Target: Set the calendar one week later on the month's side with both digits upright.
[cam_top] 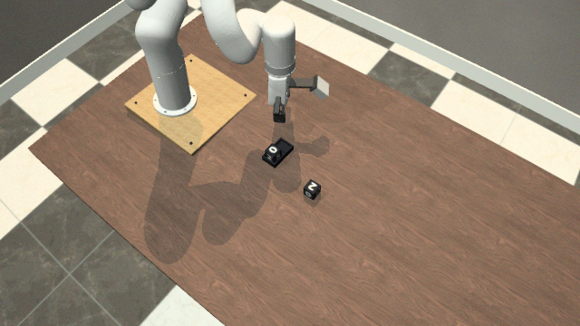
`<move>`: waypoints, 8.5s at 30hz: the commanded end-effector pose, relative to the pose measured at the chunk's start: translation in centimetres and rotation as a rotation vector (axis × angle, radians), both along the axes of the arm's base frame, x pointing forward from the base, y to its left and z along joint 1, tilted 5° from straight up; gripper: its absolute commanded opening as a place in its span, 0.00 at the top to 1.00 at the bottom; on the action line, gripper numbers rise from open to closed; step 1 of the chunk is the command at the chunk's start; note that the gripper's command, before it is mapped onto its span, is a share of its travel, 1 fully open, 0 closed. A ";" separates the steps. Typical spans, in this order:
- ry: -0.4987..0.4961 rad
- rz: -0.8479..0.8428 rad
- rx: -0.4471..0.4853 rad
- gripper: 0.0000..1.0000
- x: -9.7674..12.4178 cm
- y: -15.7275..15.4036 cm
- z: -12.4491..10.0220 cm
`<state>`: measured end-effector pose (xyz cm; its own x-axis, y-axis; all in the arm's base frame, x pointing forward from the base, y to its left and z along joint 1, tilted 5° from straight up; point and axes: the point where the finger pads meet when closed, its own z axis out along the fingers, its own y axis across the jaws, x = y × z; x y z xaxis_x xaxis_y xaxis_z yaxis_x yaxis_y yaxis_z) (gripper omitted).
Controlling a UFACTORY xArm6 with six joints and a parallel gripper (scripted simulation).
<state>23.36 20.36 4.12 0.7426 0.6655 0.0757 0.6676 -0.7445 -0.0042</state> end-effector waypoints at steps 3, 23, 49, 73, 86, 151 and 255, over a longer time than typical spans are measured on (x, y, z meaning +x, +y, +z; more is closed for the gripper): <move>-0.002 0.000 0.002 0.00 0.1 0.1 0.1; -0.002 0.000 0.002 0.00 0.1 0.1 0.1; -0.002 0.000 0.002 0.00 -0.2 -0.3 6.0; -0.005 0.042 0.000 0.00 -0.1 -0.3 6.1; -0.017 0.278 -0.014 0.00 0.5 -0.8 6.2; -0.111 2.034 -0.110 0.00 5.1 -5.2 7.2; -0.228 4.147 -0.232 0.51 9.5 -11.9 8.4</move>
<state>32.72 8.45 12.36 0.1781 -0.9829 -0.0465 -0.9826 -0.1751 -0.0616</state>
